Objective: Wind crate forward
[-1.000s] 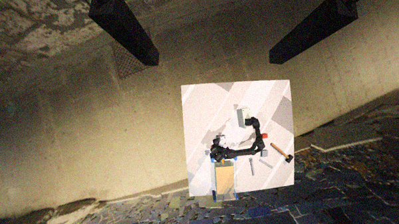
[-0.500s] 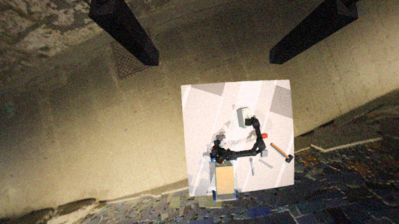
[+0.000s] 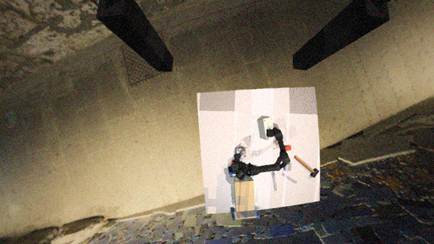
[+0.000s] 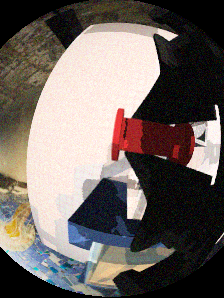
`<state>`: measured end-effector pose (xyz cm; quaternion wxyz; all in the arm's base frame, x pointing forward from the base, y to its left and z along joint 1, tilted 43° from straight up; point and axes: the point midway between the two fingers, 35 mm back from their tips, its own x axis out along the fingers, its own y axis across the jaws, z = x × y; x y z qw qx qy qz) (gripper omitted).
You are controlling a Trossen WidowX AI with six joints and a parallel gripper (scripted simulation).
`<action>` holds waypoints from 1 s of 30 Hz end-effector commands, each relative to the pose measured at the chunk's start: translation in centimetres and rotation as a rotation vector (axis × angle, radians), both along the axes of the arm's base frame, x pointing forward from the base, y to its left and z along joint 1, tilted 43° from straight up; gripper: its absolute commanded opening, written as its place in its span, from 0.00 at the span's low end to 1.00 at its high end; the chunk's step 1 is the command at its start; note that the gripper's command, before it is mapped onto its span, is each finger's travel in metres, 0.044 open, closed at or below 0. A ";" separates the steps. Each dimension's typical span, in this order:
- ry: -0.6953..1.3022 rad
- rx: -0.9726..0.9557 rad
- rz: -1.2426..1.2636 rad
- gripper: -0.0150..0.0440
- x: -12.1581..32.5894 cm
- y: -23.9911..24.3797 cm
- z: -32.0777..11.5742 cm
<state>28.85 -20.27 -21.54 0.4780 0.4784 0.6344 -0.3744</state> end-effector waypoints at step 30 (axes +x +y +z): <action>-0.022 0.041 0.008 0.25 2.3 4.3 2.7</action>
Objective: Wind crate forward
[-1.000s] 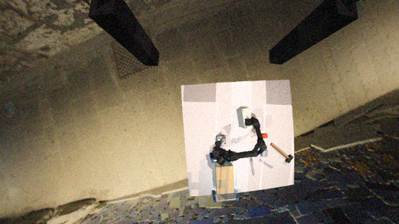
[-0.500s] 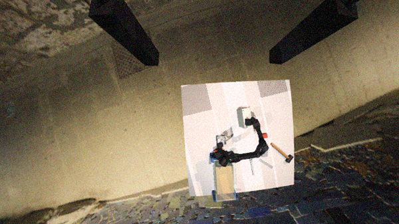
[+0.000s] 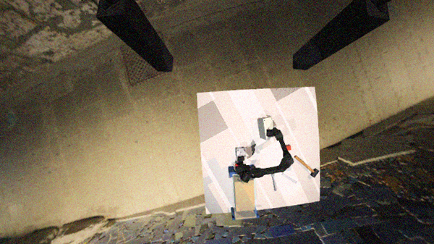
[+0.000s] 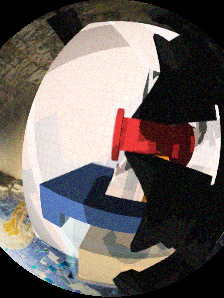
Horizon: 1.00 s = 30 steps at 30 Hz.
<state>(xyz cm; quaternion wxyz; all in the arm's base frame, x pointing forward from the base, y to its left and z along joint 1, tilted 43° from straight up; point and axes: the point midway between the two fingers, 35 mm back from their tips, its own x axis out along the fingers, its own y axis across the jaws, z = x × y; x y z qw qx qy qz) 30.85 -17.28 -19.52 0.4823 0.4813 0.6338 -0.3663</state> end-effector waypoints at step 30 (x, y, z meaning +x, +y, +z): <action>-0.005 0.034 0.001 0.25 0.3 4.0 3.0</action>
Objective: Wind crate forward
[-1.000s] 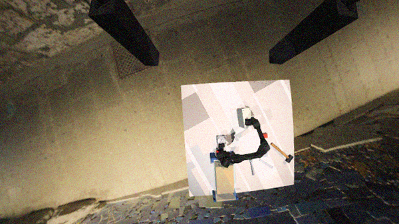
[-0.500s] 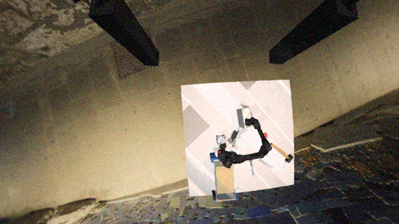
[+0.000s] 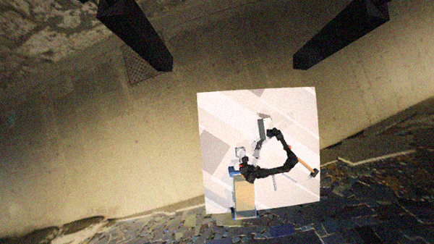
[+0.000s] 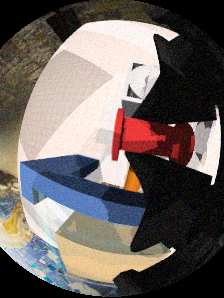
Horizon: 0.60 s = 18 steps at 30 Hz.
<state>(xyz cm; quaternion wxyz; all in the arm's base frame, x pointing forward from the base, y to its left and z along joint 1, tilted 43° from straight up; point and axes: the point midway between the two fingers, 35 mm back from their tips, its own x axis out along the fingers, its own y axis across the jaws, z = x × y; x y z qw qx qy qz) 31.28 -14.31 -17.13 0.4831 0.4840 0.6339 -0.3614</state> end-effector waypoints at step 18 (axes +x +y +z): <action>0.003 0.028 -0.001 0.25 -0.7 2.5 1.9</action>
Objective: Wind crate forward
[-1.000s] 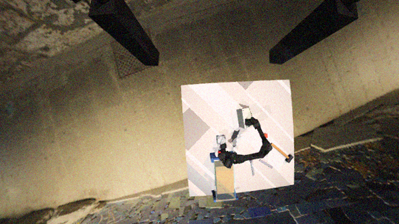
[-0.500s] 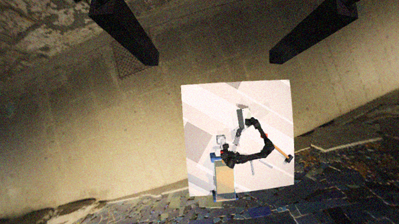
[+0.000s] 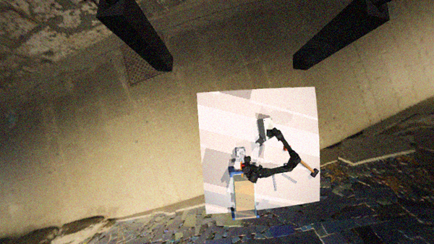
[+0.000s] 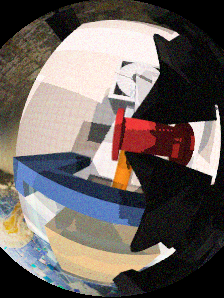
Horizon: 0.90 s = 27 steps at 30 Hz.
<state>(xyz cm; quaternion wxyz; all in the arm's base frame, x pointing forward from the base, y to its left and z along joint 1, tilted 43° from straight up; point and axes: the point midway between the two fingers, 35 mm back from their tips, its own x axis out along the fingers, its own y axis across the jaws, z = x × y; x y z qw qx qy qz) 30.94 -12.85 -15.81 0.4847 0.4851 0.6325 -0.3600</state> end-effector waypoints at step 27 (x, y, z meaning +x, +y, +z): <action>0.010 0.029 0.000 0.25 -2.0 2.9 2.6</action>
